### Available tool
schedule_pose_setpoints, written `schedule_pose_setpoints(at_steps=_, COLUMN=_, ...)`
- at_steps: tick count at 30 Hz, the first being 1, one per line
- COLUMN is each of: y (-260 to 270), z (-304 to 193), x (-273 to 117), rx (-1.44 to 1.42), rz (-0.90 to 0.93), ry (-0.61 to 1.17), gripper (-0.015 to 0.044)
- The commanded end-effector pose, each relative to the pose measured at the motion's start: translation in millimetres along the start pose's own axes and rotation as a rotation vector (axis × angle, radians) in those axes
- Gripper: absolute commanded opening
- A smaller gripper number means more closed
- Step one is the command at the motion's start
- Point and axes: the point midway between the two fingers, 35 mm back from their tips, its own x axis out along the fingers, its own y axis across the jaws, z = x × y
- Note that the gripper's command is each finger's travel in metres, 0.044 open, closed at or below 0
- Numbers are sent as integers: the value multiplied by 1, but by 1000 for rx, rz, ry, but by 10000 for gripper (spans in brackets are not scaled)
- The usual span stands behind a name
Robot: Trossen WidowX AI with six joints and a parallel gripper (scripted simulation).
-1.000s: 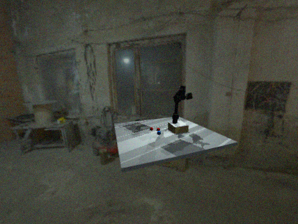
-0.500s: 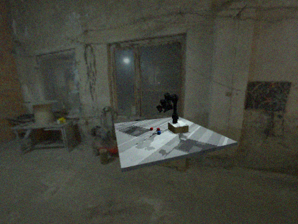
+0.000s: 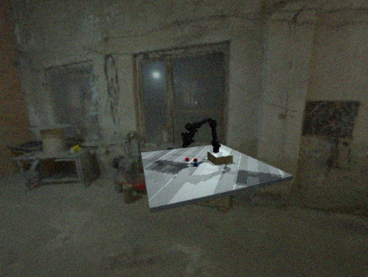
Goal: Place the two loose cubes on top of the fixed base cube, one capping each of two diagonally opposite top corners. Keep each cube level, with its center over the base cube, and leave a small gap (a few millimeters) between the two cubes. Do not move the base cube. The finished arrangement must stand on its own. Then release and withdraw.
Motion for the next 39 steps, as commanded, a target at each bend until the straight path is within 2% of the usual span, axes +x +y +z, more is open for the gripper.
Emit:
schedule_pose_setpoints(at_steps=1, y=-62, z=-14, x=13, rx=114, rz=-98, ry=95, gripper=265)
schedule_pose_setpoints(at_steps=10, y=-178, z=-58, x=17, rx=370, rz=-273, ry=278, gripper=265)
schedule_pose_setpoints(at_steps=21, y=-285, z=-137, x=-10, rx=729, rz=-422, ry=501, gripper=265)
schedule_pose_setpoints(at_steps=29, y=-296, z=-150, x=-14, rx=781, rz=-437, ry=531, gripper=265)
schedule_pose_setpoints(at_steps=34, y=-306, z=-181, x=27, rx=781, rz=-437, ry=531, gripper=265)
schedule_pose_setpoints(at_steps=39, y=-307, z=-187, x=33, rx=781, rz=-437, ry=532, gripper=265)
